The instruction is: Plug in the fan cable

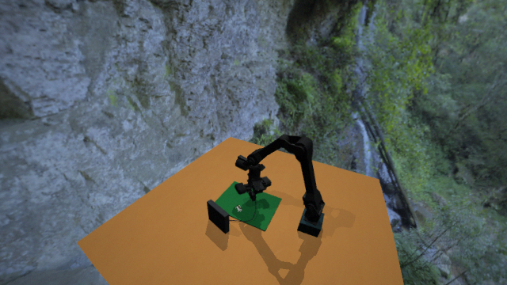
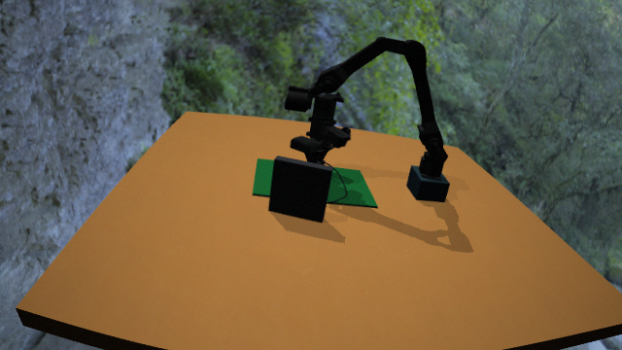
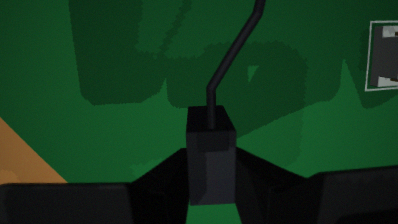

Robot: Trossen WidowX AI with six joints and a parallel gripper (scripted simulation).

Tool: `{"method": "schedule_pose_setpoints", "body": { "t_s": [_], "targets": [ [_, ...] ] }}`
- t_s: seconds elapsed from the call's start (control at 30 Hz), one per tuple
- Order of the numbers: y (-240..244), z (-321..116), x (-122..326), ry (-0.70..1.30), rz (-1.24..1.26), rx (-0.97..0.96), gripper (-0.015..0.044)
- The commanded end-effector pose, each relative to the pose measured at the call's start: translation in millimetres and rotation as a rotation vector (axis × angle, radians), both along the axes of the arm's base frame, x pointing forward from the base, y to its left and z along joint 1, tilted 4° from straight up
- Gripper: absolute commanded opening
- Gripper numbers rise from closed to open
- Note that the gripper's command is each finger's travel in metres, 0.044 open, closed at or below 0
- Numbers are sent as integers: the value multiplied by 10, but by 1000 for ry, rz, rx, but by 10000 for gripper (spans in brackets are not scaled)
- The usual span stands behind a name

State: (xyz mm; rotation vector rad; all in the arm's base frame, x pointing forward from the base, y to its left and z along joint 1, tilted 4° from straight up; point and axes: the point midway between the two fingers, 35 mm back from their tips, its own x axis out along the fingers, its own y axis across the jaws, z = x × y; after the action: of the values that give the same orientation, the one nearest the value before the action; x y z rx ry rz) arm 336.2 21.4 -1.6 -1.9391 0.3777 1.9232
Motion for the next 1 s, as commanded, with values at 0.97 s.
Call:
{"method": "schedule_pose_setpoints", "body": {
  "t_s": [0.97],
  "targets": [
    [162, 503, 25, 41, -579, 14, 0]
  ]
}}
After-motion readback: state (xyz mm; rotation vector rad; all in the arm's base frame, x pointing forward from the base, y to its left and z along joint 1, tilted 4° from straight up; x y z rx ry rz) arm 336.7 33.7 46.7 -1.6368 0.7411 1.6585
